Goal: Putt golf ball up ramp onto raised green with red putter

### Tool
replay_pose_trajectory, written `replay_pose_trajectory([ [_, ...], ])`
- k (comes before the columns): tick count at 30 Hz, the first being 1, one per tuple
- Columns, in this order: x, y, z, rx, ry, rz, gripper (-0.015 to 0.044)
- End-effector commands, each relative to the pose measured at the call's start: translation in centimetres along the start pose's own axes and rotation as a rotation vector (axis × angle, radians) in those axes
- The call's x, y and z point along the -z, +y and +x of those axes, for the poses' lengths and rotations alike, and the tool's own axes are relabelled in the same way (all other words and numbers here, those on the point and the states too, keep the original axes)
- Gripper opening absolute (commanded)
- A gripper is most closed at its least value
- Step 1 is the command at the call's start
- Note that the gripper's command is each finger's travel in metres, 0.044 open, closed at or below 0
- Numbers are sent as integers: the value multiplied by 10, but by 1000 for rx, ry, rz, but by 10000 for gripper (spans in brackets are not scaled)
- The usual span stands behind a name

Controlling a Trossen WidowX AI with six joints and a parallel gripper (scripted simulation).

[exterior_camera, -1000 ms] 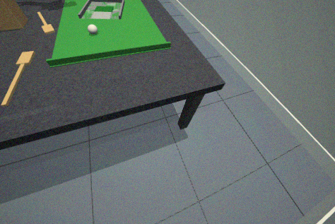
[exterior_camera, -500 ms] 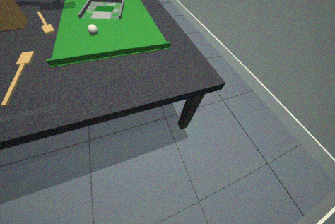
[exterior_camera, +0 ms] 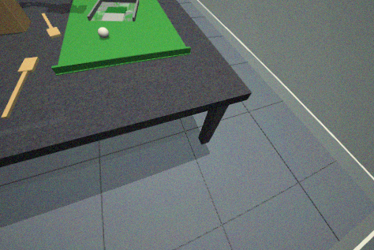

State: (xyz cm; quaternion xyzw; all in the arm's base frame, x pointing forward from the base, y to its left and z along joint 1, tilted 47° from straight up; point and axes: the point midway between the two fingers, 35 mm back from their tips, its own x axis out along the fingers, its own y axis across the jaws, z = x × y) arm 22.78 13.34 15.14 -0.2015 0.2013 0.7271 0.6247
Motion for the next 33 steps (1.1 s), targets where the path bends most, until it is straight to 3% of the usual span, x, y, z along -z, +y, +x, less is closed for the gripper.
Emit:
replay_pose_trajectory([
  [1,20,-13,-8,29,25,105,0],
  [17,121,-43,-47,137,107,566,0],
  [33,226,-35,-76,189,144,1050,0],
])
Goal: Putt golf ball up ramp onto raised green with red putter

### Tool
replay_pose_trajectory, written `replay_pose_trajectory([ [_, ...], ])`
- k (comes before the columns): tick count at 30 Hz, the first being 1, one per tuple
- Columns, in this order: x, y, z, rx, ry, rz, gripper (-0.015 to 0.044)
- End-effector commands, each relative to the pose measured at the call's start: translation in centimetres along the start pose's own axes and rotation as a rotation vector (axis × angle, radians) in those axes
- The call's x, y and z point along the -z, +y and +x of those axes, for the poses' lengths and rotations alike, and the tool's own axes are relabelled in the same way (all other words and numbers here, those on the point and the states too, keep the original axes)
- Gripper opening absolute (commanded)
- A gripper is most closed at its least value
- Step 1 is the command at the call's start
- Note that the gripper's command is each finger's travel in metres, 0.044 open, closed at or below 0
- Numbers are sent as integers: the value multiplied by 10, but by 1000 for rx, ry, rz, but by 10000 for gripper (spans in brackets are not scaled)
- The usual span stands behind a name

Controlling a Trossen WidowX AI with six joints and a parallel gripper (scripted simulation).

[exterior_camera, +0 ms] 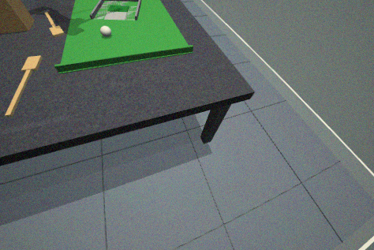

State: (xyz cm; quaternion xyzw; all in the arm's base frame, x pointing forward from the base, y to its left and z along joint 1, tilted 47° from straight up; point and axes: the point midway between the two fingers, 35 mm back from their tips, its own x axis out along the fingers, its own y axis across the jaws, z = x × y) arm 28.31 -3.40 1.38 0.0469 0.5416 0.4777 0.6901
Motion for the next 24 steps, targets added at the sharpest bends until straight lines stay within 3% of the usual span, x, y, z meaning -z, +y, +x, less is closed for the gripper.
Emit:
replay_pose_trajectory([
  [1,17,-18,-2,9,6,109,0],
  [24,153,-90,7,-14,71,747,0],
])
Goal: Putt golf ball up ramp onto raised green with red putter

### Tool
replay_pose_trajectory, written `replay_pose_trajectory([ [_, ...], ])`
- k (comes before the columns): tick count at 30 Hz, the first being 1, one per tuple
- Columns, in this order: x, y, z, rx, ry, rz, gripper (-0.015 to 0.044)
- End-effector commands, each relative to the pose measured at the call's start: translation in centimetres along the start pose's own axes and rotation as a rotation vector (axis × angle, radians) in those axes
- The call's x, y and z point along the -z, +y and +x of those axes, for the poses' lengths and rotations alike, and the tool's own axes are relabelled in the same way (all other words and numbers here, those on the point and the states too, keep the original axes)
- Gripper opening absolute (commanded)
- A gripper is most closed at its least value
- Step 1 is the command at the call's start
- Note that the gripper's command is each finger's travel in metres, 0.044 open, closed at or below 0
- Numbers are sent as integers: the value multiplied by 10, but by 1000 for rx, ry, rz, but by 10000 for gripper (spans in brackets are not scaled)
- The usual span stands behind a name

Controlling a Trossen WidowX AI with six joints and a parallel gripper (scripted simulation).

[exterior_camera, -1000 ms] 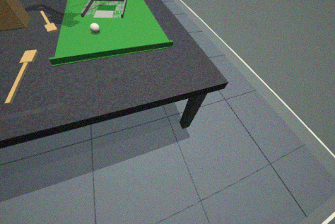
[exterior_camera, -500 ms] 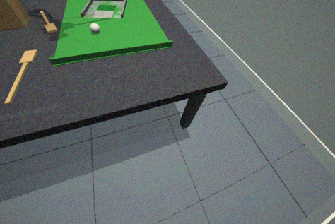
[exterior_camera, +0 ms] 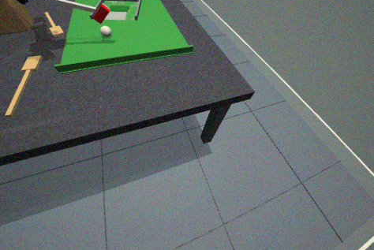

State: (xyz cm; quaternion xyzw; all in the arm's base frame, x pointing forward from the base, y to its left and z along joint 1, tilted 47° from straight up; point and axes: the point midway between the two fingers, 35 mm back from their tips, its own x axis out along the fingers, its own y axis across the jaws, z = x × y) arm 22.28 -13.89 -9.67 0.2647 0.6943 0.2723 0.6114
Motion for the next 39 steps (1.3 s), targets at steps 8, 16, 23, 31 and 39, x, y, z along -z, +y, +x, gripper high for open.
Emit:
replay_pose_trajectory([
  [8,6,-13,19,-3,2,61,0],
  [16,7,-12,43,-4,2,60,0],
  [23,6,-12,52,-4,1,60,0],
  [31,7,-12,65,-4,1,60,0],
  [39,7,-12,70,0,9,53,0],
])
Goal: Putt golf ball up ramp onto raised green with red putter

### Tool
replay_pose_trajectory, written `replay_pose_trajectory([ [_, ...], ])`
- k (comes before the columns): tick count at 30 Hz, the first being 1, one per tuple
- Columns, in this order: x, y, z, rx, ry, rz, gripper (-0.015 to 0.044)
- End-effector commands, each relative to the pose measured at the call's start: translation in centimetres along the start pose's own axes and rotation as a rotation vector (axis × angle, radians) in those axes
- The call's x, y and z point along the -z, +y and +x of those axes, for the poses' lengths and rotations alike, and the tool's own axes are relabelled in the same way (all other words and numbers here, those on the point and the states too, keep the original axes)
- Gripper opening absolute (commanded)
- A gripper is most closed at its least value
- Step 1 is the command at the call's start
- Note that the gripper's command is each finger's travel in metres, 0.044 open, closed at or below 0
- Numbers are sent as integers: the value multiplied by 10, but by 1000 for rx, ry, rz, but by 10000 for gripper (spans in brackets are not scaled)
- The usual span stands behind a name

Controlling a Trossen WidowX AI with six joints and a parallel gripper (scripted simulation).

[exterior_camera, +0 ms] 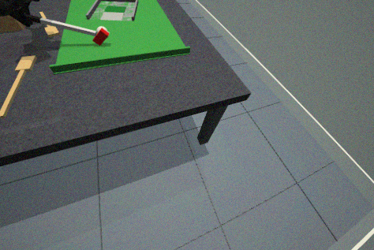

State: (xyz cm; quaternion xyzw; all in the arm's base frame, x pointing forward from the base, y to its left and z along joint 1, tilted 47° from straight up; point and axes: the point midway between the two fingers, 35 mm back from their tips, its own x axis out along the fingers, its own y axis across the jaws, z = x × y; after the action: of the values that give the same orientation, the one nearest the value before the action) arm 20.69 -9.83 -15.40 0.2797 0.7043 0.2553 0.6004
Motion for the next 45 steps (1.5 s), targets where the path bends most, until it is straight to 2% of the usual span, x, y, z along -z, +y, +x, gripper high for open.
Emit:
replay_pose_trajectory([
  [1,0,0,-1,1,-1,0,0],
  [9,0,-2,-1,1,-2,0,0],
  [17,0,-29,1,-2,-9,7,0],
  [24,0,-25,2,-3,-6,14,0],
  [35,-3,107,2,-12,-7,7,0],
  [40,-3,108,-4,-11,-7,7,0],
  [45,-4,107,-30,-10,-7,8,0],
])
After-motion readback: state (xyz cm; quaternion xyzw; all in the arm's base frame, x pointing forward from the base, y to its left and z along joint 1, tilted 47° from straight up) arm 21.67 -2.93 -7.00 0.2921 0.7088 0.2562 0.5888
